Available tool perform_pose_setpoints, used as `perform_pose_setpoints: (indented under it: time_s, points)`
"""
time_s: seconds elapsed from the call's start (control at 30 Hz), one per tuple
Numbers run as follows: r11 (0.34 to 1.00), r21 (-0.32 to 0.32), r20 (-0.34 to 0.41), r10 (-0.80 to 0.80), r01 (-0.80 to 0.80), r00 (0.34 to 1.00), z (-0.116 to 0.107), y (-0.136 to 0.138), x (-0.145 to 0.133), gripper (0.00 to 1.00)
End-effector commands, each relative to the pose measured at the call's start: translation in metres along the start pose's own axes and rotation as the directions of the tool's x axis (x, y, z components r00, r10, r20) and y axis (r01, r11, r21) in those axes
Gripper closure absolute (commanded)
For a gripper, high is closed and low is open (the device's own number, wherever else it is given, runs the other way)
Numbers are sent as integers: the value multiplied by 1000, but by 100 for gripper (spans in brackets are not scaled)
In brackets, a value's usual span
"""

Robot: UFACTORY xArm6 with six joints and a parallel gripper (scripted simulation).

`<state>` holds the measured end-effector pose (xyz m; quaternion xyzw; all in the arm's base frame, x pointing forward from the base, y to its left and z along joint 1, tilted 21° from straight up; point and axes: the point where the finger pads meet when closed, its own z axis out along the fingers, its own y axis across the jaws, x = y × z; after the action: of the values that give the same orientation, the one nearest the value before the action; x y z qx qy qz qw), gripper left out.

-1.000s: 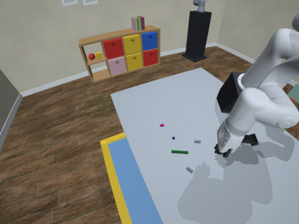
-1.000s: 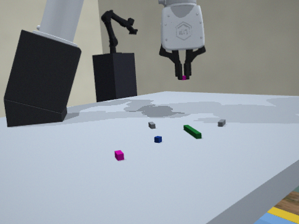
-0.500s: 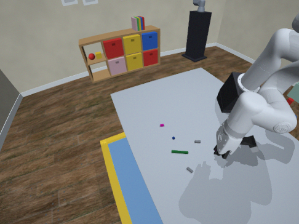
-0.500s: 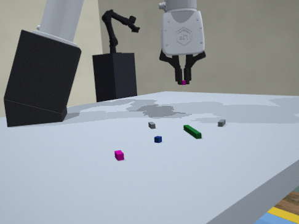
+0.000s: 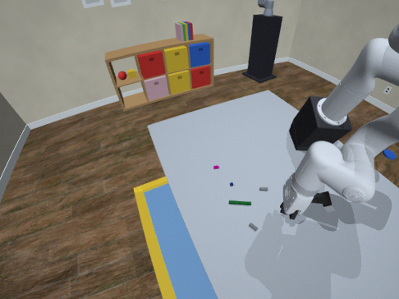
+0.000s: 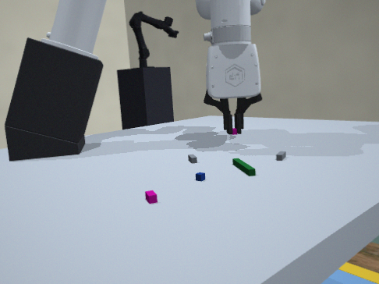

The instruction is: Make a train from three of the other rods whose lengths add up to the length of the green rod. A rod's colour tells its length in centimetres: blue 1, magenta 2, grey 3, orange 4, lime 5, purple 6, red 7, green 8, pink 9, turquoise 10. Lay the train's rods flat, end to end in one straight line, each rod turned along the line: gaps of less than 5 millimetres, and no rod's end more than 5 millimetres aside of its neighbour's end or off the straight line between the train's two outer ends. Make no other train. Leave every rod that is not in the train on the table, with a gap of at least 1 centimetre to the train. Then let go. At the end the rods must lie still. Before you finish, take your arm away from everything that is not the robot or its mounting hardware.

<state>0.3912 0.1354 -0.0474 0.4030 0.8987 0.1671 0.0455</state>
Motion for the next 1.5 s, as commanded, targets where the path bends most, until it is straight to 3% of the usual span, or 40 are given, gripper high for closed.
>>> perform_pose_setpoints:
  time_s: [0.0,0.27,1.47]
  points:
    - [1000,-12,6,-1,1,1000,5,2,-1,96]
    - [1000,-12,6,-1,1,1000,21,2,-1,96]
    - [1000,-12,6,-1,1,1000,21,2,-1,96]
